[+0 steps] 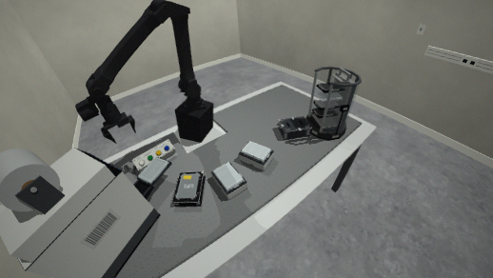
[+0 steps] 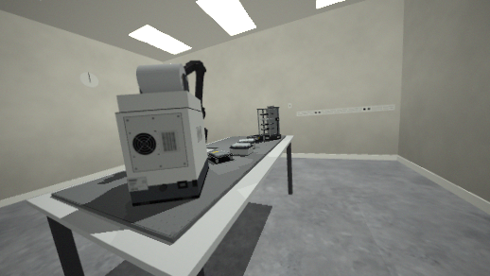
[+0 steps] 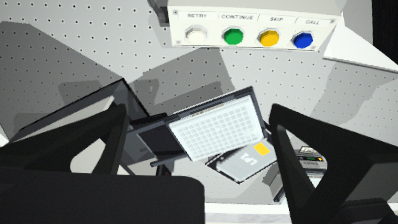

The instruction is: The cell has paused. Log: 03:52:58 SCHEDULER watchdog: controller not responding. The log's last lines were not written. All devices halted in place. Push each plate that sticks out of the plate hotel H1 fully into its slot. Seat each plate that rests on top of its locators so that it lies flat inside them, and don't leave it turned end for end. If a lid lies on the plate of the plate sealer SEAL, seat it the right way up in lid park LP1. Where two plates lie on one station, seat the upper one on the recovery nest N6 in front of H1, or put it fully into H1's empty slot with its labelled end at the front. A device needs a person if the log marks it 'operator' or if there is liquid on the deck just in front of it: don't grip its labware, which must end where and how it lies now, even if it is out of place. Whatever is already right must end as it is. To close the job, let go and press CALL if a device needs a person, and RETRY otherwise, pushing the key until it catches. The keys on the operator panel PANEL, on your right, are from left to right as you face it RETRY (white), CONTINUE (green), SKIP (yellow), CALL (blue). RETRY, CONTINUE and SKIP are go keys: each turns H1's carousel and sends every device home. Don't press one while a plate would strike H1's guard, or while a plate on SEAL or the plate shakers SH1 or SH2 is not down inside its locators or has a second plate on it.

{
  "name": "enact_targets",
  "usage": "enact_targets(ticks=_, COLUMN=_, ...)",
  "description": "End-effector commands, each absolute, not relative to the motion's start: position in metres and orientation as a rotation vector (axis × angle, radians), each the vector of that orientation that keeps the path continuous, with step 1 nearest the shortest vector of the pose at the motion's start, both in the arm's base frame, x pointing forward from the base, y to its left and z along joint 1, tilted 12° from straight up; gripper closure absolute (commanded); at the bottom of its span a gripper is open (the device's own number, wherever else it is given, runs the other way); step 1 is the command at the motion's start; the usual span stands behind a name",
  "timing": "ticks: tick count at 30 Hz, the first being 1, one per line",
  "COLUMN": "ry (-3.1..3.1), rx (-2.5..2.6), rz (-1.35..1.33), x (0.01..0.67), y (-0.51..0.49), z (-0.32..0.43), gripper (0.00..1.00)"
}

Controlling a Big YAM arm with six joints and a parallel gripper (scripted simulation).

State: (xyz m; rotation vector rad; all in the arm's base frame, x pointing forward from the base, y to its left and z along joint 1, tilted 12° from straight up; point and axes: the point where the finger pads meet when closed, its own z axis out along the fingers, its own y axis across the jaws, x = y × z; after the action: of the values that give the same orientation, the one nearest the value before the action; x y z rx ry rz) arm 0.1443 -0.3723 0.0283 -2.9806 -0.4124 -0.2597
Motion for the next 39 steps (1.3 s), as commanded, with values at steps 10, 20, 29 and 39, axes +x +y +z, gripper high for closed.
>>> enact_targets(ticks=10, ry=-0.385, rx=-2.985, rz=-0.253, x=0.154, y=-0.369, z=-0.006, gripper=0.12)
enact_targets(ticks=20, ry=-0.384, rx=-2.983, rz=-0.256, x=0.163, y=-0.362, z=-0.055, gripper=0.32)
enact_targets(ticks=29, ry=-0.382, rx=-2.994, rz=-0.26, x=0.168, y=-0.364, z=-0.083, gripper=0.46)
enact_targets(ticks=39, ry=-0.389, rx=-3.012, rz=-0.267, x=0.167, y=-0.372, z=-0.073, gripper=0.66)
